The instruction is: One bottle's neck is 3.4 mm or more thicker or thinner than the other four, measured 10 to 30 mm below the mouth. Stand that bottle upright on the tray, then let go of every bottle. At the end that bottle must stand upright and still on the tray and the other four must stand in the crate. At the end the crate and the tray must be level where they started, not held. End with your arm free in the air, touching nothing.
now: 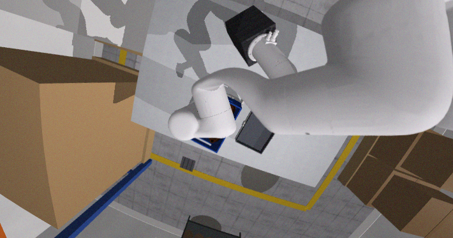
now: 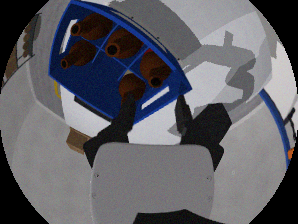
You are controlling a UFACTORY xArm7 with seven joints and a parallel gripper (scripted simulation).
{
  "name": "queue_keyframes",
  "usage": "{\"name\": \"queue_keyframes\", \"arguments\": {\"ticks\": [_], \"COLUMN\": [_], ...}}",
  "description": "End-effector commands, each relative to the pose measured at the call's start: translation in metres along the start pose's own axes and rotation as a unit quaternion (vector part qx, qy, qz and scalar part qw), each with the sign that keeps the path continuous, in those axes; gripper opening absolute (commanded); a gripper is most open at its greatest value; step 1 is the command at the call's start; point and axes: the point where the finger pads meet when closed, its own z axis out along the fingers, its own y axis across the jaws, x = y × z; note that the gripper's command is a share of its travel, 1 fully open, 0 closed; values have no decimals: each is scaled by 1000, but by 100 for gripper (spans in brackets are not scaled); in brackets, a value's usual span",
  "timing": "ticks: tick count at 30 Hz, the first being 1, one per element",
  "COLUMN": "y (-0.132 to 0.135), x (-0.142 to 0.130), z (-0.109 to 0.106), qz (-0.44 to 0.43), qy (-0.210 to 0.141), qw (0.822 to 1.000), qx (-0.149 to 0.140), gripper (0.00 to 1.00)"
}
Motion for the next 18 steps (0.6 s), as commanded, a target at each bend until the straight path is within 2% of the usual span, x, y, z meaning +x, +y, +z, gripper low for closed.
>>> {"name": "queue_keyframes", "arguments": {"ticks": [1, 18], "y": [0, 0], "x": [2, 3], "z": [5, 23], "qz": [0, 0], "qy": [2, 2], "qw": [1000, 1000], "qx": [0, 0], "gripper": [65, 65]}}
